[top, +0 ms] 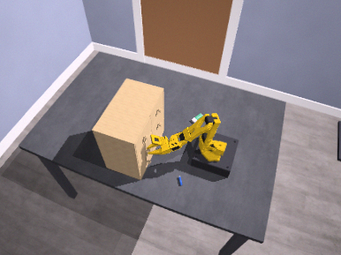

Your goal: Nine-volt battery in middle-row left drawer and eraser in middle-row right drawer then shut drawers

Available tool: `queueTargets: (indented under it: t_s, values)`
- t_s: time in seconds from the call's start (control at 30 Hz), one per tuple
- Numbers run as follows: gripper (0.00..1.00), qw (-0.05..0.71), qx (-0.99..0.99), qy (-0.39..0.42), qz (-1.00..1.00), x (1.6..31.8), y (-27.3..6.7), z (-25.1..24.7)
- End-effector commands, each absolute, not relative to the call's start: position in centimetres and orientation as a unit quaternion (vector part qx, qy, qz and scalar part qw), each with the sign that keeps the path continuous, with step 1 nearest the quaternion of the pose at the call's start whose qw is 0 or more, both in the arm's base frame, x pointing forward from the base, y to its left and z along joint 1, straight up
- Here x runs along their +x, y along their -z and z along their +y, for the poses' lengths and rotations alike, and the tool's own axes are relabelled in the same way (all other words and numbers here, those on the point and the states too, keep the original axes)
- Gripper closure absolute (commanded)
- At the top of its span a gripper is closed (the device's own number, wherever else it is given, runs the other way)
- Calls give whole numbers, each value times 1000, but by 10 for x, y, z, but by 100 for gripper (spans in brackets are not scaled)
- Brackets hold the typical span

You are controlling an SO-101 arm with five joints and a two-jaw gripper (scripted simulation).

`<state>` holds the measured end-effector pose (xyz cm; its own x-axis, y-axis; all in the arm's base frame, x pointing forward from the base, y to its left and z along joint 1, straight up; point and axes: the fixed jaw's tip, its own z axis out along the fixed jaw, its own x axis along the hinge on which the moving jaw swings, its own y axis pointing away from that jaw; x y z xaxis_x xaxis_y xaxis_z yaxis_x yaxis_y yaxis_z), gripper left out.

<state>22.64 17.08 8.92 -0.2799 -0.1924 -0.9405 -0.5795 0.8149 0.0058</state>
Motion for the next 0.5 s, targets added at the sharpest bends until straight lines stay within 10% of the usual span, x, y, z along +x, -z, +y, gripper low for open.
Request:
queueTargets:
  t_s: [0.0, 0.47]
  values:
    - [100, 547, -244, -173, 782, 230, -88, 170]
    - [98, 546, -246, -176, 781, 227, -88, 170]
